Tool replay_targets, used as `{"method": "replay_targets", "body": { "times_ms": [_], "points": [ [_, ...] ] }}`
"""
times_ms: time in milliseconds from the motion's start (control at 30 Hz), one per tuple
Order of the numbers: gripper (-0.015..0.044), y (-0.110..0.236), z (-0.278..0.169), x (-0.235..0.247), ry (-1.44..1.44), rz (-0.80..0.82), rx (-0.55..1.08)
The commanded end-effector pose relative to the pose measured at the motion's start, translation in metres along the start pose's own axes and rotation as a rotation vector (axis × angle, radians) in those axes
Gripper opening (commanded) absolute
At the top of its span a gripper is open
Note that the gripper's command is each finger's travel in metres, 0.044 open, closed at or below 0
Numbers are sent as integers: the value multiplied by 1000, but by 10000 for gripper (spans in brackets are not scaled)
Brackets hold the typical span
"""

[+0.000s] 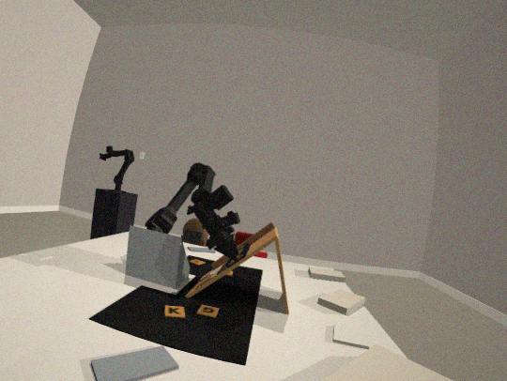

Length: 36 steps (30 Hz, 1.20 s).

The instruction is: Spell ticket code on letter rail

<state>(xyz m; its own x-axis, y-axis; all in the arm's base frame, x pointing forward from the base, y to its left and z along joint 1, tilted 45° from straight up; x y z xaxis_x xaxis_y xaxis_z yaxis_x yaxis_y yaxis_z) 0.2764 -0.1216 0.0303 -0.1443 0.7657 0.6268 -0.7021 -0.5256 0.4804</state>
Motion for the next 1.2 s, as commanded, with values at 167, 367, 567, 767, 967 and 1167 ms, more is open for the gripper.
{"method": "replay_targets", "body": {
  "times_ms": [167,367,567,767,967,1167],
  "points": [
    [0,0,-2,6,-7,-3,3],
    [0,0,-2,9,-7,-3,3],
    [0,0,-1,12,-8,-3,3],
    [0,0,-1,16,-8,-3,3],
    [0,0,0,19,-8,-2,3],
    [0,0,1,22,-8,-2,3]
  ]
}}
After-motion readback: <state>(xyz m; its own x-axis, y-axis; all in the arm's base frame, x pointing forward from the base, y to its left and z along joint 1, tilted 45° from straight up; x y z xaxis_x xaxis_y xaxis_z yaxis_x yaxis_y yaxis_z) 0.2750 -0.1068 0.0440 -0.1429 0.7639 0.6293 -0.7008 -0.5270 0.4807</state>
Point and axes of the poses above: the point midway between the two fingers, 35 mm back from their tips, its own y axis back along the fingers, its own x axis across the jaws, z = x × y, the point moved 7 cm from there along y, back along the fingers, and after that the axes turned 7 degrees about y, right-handed, at the moved point
